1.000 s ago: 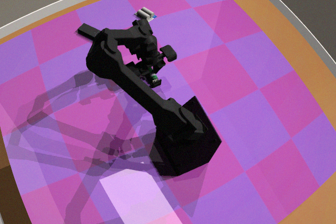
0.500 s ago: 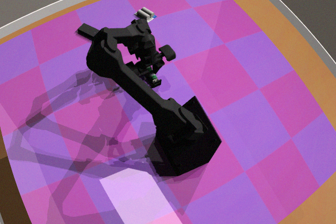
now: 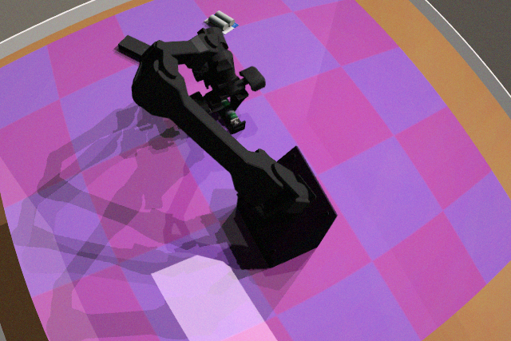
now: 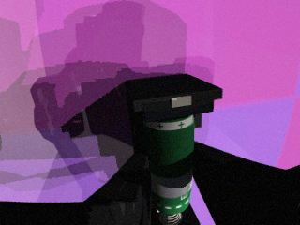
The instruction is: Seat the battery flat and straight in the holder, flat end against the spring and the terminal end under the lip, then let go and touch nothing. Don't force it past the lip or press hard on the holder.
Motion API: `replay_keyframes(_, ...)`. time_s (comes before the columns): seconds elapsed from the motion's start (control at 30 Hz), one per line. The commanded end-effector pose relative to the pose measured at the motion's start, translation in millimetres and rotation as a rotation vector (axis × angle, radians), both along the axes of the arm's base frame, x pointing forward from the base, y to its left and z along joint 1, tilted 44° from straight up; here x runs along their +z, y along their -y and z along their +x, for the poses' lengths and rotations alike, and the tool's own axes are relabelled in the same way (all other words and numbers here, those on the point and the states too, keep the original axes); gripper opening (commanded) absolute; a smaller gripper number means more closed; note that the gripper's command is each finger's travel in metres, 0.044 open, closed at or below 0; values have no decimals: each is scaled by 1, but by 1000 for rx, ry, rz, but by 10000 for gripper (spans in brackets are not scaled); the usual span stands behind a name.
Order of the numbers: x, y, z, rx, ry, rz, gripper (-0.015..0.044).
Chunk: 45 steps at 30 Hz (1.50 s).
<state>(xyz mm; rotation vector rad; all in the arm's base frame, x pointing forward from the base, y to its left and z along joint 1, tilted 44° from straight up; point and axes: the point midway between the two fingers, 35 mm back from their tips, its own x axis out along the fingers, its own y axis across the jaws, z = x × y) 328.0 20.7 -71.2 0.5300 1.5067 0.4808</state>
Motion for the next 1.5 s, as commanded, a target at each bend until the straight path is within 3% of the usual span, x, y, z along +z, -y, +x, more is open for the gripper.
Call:
replay_keyframes(0.0, 1, 1, 2, -1, 1, 0, 78)
replay_keyframes(0.37, 2, 2, 3, 0, 3, 0, 78)
replay_keyframes(0.5, 2, 2, 3, 0, 3, 0, 180)
replay_keyframes(1.0, 13, 11, 1, 0, 1, 0, 180)
replay_keyframes(1.33, 66, 61, -8, 0, 1, -4, 440)
replay_keyframes(1.47, 66, 61, -9, 0, 1, -4, 440)
